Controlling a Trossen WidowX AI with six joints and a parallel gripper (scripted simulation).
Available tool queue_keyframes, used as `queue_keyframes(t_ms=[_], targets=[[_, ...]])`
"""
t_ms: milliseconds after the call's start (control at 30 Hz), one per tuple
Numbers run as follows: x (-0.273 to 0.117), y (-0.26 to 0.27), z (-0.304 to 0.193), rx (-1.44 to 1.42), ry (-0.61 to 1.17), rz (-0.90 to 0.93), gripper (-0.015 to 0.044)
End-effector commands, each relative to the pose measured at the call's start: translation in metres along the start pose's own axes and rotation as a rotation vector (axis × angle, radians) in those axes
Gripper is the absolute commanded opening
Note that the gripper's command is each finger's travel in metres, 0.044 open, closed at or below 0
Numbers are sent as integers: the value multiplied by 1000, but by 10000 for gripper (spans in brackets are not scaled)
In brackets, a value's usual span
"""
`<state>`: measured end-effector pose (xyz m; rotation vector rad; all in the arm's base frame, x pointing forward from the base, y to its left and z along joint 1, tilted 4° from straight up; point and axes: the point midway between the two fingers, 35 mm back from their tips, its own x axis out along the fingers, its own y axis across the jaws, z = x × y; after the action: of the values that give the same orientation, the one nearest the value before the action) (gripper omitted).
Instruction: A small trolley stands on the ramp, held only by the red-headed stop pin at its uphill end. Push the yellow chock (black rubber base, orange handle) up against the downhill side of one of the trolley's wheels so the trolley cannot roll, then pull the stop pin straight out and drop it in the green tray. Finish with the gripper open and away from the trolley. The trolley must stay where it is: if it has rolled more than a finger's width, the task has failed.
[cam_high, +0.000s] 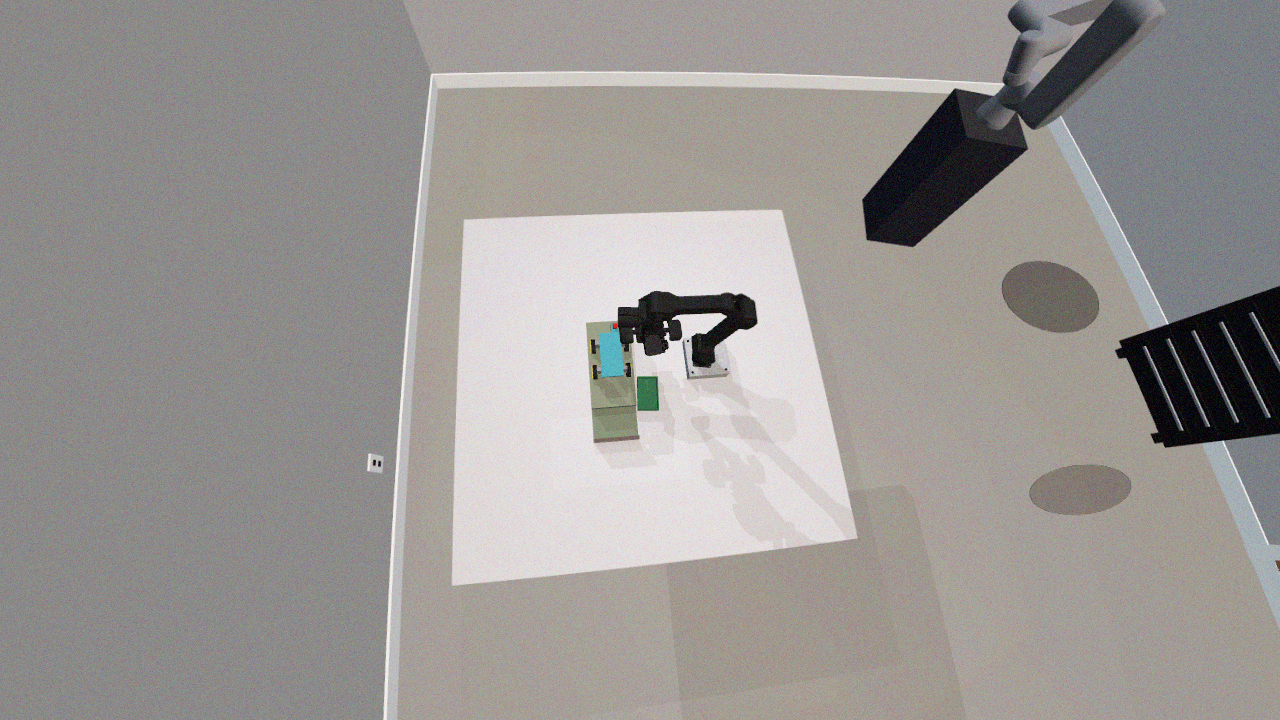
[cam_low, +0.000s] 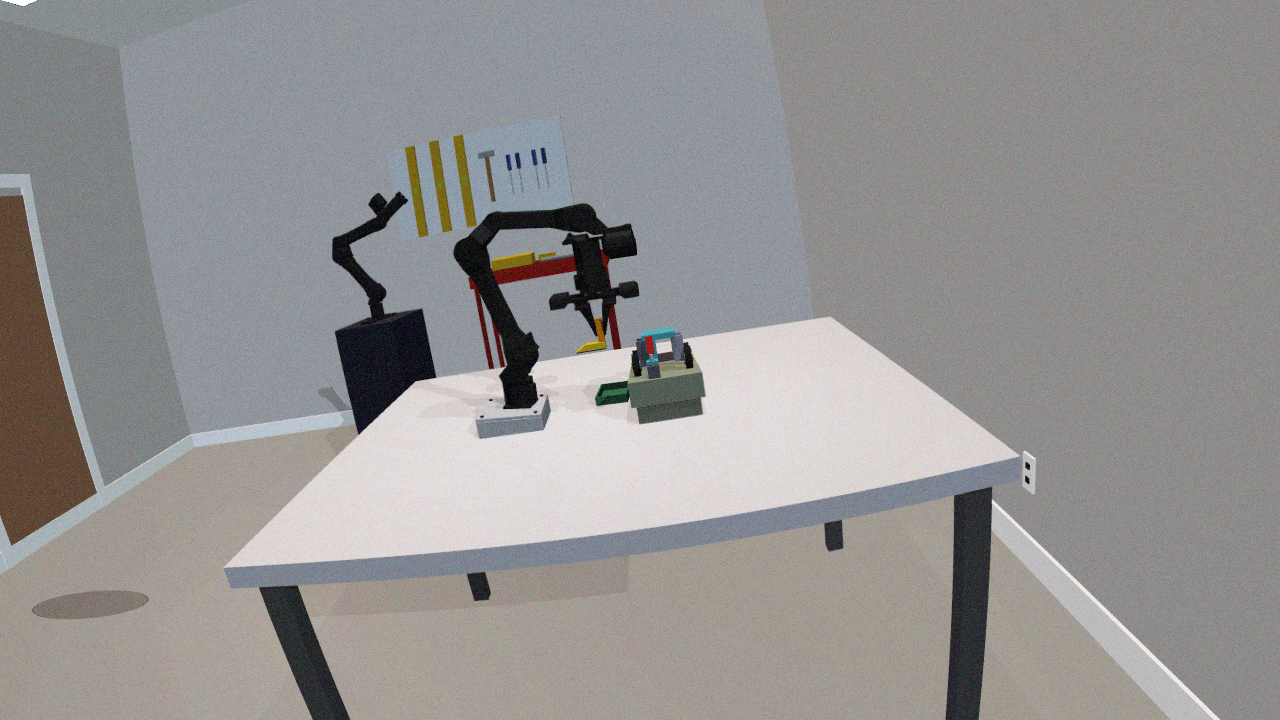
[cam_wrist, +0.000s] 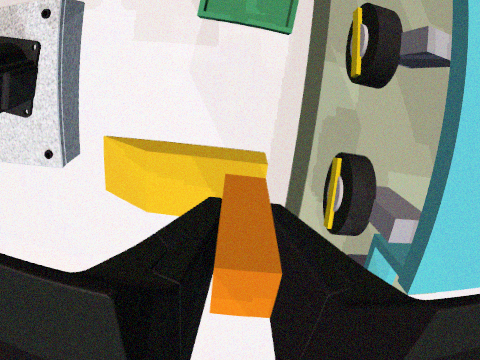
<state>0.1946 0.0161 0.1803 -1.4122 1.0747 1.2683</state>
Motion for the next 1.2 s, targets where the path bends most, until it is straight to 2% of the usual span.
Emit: queue_keyframes(t_ms=[0, 1167], targets=[[2, -3, 12, 2, 2, 1, 0], [14, -23, 132, 3, -11, 0, 0]])
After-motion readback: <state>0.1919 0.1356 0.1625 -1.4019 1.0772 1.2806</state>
